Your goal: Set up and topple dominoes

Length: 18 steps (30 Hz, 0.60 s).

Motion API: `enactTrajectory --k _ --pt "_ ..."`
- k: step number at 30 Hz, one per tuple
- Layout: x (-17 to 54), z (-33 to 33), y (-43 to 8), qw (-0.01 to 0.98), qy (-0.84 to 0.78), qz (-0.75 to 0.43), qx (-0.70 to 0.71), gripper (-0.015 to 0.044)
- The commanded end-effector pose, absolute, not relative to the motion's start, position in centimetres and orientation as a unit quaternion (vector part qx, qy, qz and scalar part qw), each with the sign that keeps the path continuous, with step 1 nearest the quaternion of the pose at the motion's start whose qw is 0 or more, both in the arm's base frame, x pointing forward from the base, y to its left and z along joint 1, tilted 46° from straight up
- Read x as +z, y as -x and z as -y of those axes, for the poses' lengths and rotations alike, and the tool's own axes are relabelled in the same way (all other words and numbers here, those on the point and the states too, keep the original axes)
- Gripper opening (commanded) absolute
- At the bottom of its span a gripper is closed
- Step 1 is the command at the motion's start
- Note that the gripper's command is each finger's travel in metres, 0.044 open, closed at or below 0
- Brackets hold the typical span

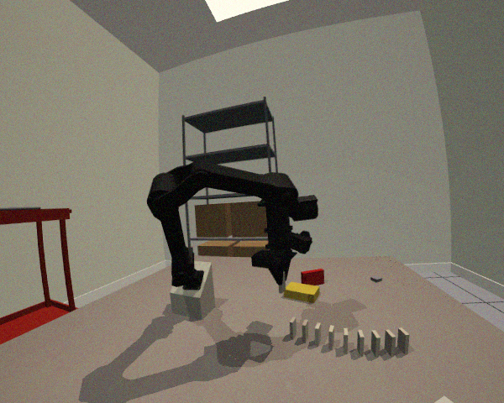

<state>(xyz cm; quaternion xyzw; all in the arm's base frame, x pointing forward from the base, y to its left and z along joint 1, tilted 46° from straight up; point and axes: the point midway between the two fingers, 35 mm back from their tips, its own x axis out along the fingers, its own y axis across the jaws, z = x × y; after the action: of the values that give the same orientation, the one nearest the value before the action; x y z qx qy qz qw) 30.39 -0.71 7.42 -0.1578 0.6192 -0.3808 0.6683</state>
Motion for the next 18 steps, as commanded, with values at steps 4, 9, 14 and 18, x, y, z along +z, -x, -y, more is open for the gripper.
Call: enactTrajectory --k 4,9,14,18 --pt "4.6 3.4 -30.3 0.664 0.163 -0.623 -0.38 0.0107" --pt "2.7 5.5 -30.1 0.664 0.163 -0.623 -0.38 0.0107" --pt "0.9 7.5 -29.7 0.663 0.165 -0.622 -0.382 0.0107" --pt "-0.3 9.0 -29.1 0.662 0.167 -0.621 -0.385 0.0107"
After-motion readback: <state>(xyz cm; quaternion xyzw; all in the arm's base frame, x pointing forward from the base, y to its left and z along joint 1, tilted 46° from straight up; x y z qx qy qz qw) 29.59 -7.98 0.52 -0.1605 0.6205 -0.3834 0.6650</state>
